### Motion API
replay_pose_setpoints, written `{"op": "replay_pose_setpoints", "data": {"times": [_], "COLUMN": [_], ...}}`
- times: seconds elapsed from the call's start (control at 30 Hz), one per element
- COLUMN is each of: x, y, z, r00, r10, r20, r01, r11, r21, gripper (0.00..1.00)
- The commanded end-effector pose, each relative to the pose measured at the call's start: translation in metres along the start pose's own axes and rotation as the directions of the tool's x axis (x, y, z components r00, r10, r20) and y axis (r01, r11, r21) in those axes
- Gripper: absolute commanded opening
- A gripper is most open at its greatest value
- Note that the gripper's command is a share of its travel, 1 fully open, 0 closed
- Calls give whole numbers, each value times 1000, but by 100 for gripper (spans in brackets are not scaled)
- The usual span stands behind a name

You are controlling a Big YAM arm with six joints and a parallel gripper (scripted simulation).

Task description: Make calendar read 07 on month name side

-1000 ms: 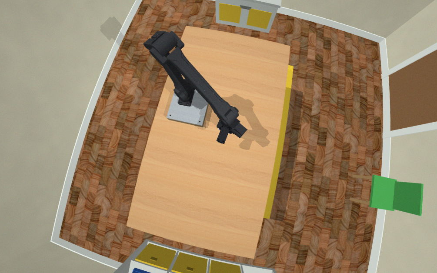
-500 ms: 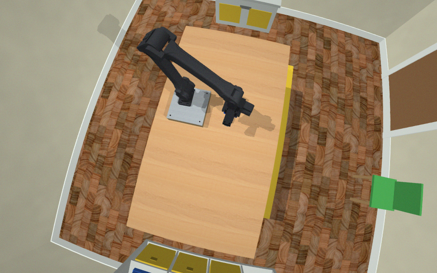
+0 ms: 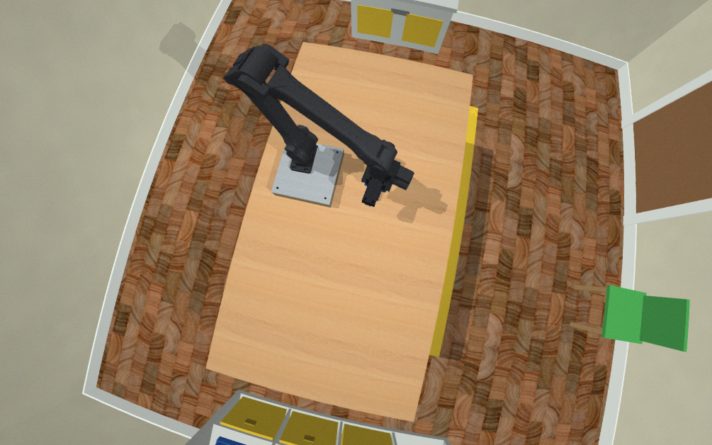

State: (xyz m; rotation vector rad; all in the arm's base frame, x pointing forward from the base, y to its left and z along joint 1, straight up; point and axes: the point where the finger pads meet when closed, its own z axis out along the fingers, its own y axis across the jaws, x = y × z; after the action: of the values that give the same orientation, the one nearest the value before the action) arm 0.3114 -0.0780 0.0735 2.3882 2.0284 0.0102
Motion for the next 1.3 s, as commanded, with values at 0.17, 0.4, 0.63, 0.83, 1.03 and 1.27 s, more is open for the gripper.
{"op": "replay_pose_setpoints", "data": {"times": [0.17, 0.4, 0.63, 0.83, 1.03, 1.27], "x": [-1, 0, 1, 1, 1, 1], "y": [4, 4, 4, 12, 10, 10], "z": [19, 39, 55, 53, 52, 52], "r00": [1000, 1000, 1000, 1000, 1000, 1000], "r10": [11, 8, 6, 4, 4, 4], "r20": [4, 4, 4, 5, 5, 5], "r01": [-11, -8, -6, -4, -4, -4], "r11": [1000, 1000, 1000, 999, 1000, 1000], "r21": [-6, -5, -5, -31, -25, -25], "gripper": [28, 28, 28, 28, 28, 28]}}
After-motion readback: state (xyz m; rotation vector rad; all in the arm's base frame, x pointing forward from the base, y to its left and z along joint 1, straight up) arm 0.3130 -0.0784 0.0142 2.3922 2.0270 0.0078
